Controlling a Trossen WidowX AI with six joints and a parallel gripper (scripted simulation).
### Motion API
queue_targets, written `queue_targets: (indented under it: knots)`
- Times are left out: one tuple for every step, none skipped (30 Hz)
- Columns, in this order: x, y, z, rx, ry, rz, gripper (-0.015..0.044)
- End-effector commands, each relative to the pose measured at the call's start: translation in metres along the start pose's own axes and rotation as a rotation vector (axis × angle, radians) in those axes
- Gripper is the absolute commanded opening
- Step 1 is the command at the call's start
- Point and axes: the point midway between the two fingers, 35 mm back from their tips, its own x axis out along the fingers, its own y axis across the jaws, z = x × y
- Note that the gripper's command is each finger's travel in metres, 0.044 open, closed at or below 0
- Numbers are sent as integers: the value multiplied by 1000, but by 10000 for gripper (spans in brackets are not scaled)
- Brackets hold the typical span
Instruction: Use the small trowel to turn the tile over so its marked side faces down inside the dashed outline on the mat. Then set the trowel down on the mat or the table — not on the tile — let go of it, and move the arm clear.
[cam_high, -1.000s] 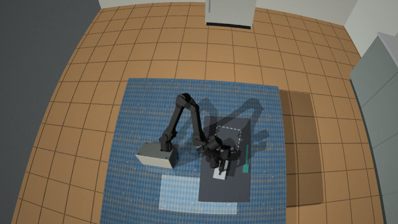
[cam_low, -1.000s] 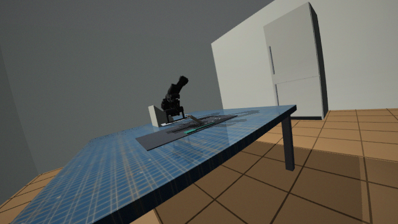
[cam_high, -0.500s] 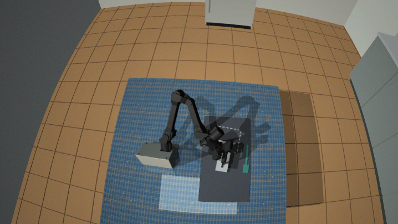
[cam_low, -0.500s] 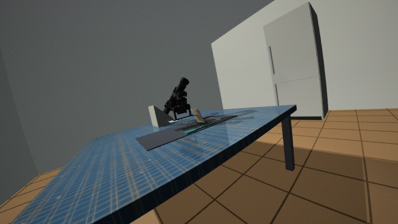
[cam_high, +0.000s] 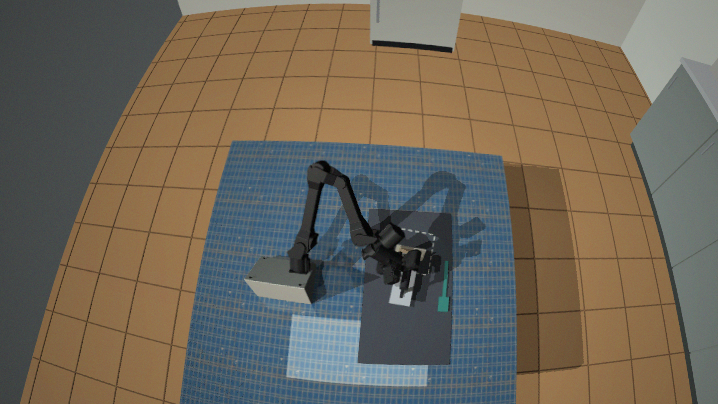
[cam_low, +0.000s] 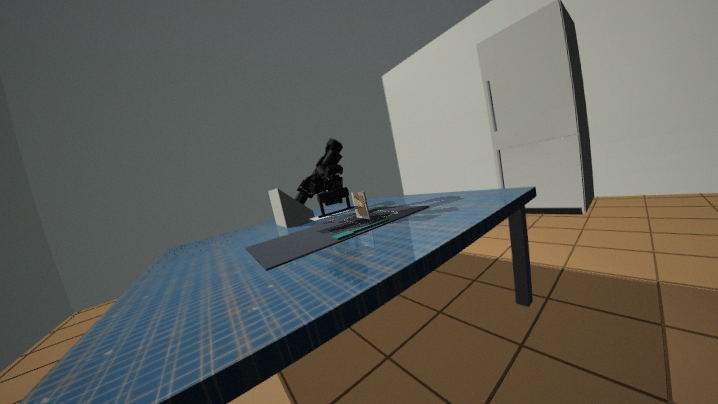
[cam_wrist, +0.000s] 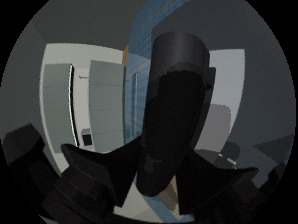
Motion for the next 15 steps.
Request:
queue_targets:
  knots:
    - [2, 0, -12, -6, 2, 21, 0]
    - [4, -2, -14, -5, 2, 21, 0]
    - [6, -4, -16, -5, 2, 21, 0]
    - [8, -6, -19, -5, 2, 21, 0]
    - [9, -8, -21, -5, 2, 21, 0]
    - [11, -10, -22, -5, 3, 21, 0]
    - [12, -11, -23, -5, 3, 21, 0]
    - [12, -11, -23, -5, 3, 21, 0]
    - [12, -11, -23, -5, 3, 21, 0]
    - [12, -11, -23, -5, 2, 21, 0]
    - [11, -10, -20, -6, 1, 20, 0]
    - [10, -7, -16, -7, -1, 19, 0]
    - [9, -4, -11, -8, -4, 17, 0]
    - [7, -2, -6, -9, -6, 16, 0]
    - [6, 1, 0, -10, -8, 14, 0]
